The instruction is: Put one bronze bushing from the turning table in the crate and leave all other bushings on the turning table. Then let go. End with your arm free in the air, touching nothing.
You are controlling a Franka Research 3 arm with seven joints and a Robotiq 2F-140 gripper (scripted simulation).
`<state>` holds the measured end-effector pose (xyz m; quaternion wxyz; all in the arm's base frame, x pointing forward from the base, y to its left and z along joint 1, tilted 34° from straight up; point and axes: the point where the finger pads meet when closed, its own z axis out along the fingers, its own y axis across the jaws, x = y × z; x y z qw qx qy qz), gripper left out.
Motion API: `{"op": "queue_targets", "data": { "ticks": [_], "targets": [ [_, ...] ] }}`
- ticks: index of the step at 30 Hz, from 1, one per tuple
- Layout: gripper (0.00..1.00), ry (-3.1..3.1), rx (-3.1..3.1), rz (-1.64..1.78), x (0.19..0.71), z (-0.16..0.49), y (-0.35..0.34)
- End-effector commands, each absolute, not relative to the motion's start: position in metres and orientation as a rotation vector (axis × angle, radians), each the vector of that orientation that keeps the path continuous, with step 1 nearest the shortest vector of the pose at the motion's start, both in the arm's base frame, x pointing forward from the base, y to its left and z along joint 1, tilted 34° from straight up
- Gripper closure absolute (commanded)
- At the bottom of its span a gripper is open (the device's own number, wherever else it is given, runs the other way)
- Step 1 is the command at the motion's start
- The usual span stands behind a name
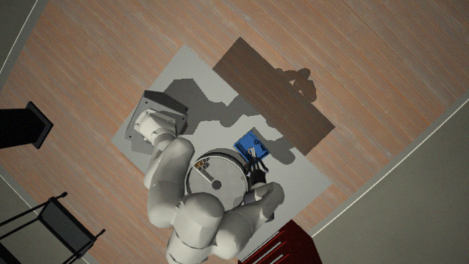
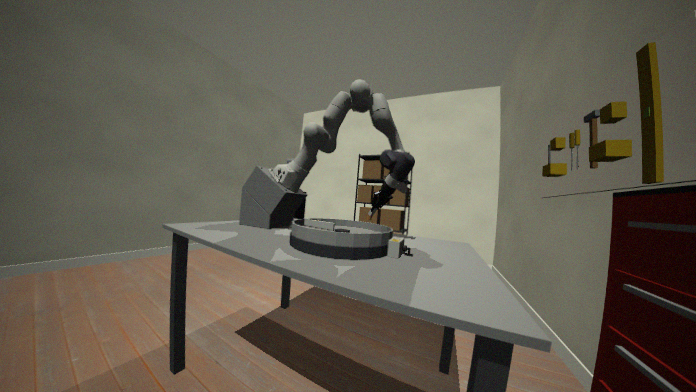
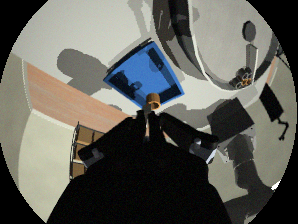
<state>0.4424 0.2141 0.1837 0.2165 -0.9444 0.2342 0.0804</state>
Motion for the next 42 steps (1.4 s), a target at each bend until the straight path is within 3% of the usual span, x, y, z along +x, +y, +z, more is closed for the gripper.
{"op": "queue_targets", "data": {
  "ticks": [1, 42],
  "targets": [
    [1.00, 0.635, -2.618, 0.198, 0.451, 0.178, 0.216],
    [1.00, 0.635, -2.618, 0.198, 0.462, 0.160, 0.218]
  ]
}}
